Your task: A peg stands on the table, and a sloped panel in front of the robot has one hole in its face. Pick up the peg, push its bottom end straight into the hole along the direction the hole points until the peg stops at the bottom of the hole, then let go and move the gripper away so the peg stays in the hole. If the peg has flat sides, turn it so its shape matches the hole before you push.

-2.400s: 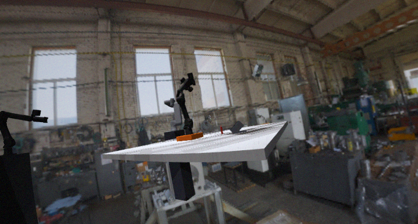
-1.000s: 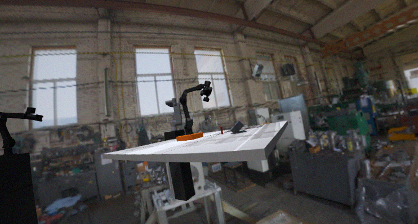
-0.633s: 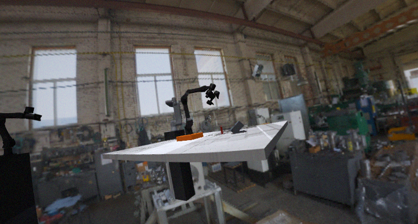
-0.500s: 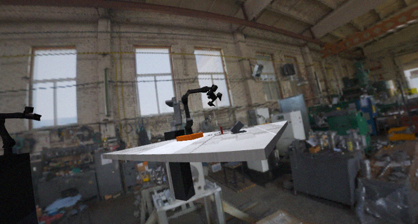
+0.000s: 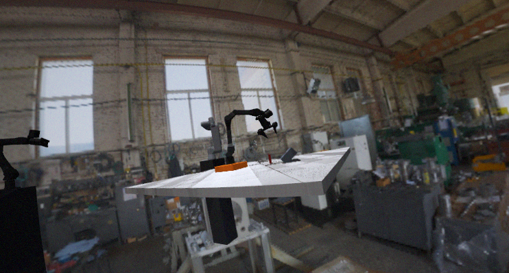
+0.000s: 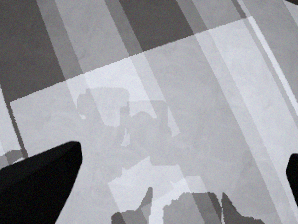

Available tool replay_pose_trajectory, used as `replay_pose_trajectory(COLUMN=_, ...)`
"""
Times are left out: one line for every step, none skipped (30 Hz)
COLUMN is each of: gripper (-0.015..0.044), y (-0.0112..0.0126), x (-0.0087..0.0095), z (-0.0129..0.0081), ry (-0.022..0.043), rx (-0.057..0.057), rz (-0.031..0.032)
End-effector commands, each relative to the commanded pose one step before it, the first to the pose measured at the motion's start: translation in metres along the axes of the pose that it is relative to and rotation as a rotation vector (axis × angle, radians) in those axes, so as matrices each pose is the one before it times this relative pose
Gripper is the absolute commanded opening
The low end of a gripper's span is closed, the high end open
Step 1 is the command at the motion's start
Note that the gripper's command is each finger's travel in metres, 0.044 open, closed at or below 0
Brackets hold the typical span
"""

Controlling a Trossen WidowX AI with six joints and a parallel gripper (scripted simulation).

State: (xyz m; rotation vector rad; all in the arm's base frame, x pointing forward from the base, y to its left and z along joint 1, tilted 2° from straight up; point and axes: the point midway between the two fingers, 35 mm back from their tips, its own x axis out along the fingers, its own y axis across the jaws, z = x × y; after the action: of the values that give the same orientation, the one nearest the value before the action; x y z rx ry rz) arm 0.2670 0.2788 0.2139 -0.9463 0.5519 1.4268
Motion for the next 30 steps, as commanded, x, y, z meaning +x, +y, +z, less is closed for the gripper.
replay_pose_trajectory(gripper=0.044, y=-0.00434, x=0.01053, z=-0.0376, ry=0.11201, rx=0.1577, rz=0.00967)
replay_pose_trajectory(gripper=0.044, y=-0.00221, x=0.00235, z=-0.00875, ry=0.02696, rx=0.0388, rz=-0.00051)
replay_pose_trajectory(gripper=0.044, y=-0.00235, x=0.00243, z=-0.00864, ry=0.02692, rx=0.0386, rz=-0.00071)
replay_pose_trajectory(gripper=0.044, y=-0.00247, x=0.0025, z=-0.00853, ry=0.02689, rx=0.0384, rz=-0.00092)
replay_pose_trajectory(gripper=0.044, y=-0.0026, x=0.00257, z=-0.00842, ry=0.02686, rx=0.0382, rz=-0.00112)
replay_pose_trajectory(gripper=0.044, y=-0.00272, x=0.00264, z=-0.00831, ry=0.02683, rx=0.038, rz=-0.00132)
replay_pose_trajectory(gripper=0.044, y=-0.00283, x=0.0027, z=-0.00819, ry=0.02681, rx=0.0378, rz=-0.00152)
replay_pose_trajectory(gripper=0.044, y=-0.00294, x=0.00277, z=-0.00807, ry=0.02678, rx=0.0376, rz=-0.00172)
replay_pose_trajectory(gripper=0.044, y=-0.00291, x=0.00276, z=-0.00704, ry=0.0247, rx=0.0348, rz=-0.00149)
replay_pose_trajectory(gripper=0.044, y=-0.00299, x=0.00282, z=-0.00693, ry=0.02468, rx=0.0345, rz=-0.00169)
replay_pose_trajectory(gripper=0.044, y=-0.00308, x=0.00287, z=-0.00682, ry=0.02467, rx=0.0343, rz=-0.00188)
replay_pose_trajectory(gripper=0.044, y=-0.00319, x=0.0029, z=-0.00671, ry=0.02467, rx=0.0341, rz=-0.00213)
replay_pose_trajectory(gripper=0.044, y=-0.00328, x=0.00295, z=-0.0066, ry=0.02467, rx=0.0338, rz=-0.00235)
replay_pose_trajectory(gripper=0.044, y=-0.0034, x=0.00297, z=-0.00649, ry=0.02468, rx=0.0336, rz=-0.00264)
replay_pose_trajectory(gripper=0.044, y=-0.00352, x=0.003, z=-0.00638, ry=0.02469, rx=0.0333, rz=-0.00291)
replay_pose_trajectory(gripper=0.044, y=-0.00357, x=0.00305, z=-0.00626, ry=0.02467, rx=0.033, rz=-0.00309)
replay_pose_trajectory(gripper=0.044, y=-0.0037, x=0.00307, z=-0.00615, ry=0.02468, rx=0.0327, rz=-0.00339)
replay_pose_trajectory(gripper=0.044, y=-0.00377, x=0.00311, z=-0.00603, ry=0.02467, rx=0.0324, rz=-0.0036)
replay_pose_trajectory(gripper=0.044, y=-0.00205, x=0.00308, z=-0.00591, ry=0.02388, rx=0.0311, rz=-0.00342)
replay_pose_trajectory(gripper=0.044, y=-0.00174, x=0.00255, z=-0.00475, ry=0.01946, rx=0.0252, rz=-0.00306)
replay_pose_trajectory(gripper=0.044, y=-0.00108, x=0.00155, z=-0.00281, ry=0.01166, rx=0.015, rz=-0.00195)
replay_pose_trajectory(gripper=0.044, y=-0.00037, x=0.00052, z=-0.00093, ry=0.00388, rx=0.005, rz=-0.00067)
replay_pose_trajectory(gripper=0.044, y=0.0, x=0.0, z=0.0, ry=0.0, rx=0.0, rz=0.0)
replay_pose_trajectory(gripper=0.044, y=0.0, x=0.0, z=0.0, ry=0.0, rx=0.0, rz=0.0)
replay_pose_trajectory(gripper=0.044, y=0.0, x=0.0, z=0.0, ry=0.0, rx=0.0, rz=0.0)
replay_pose_trajectory(gripper=0.044, y=0.0, x=0.0, z=0.0, ry=0.0, rx=0.0, rz=0.0)
replay_pose_trajectory(gripper=0.044, y=-0.00001, x=0.00027, z=0.00003, ry=0.0, rx=0.0, rz=0.0)
replay_pose_trajectory(gripper=0.044, y=-0.00002, x=0.00055, z=0.00005, ry=0.0, rx=0.0, rz=0.0)
replay_pose_trajectory(gripper=0.044, y=-0.00002, x=0.0008, z=0.00007, ry=-0.00001, rx=0.0, rz=0.0)
replay_pose_trajectory(gripper=0.044, y=-0.00003, x=0.00106, z=0.00009, ry=-0.00001, rx=0.0, rz=0.0)
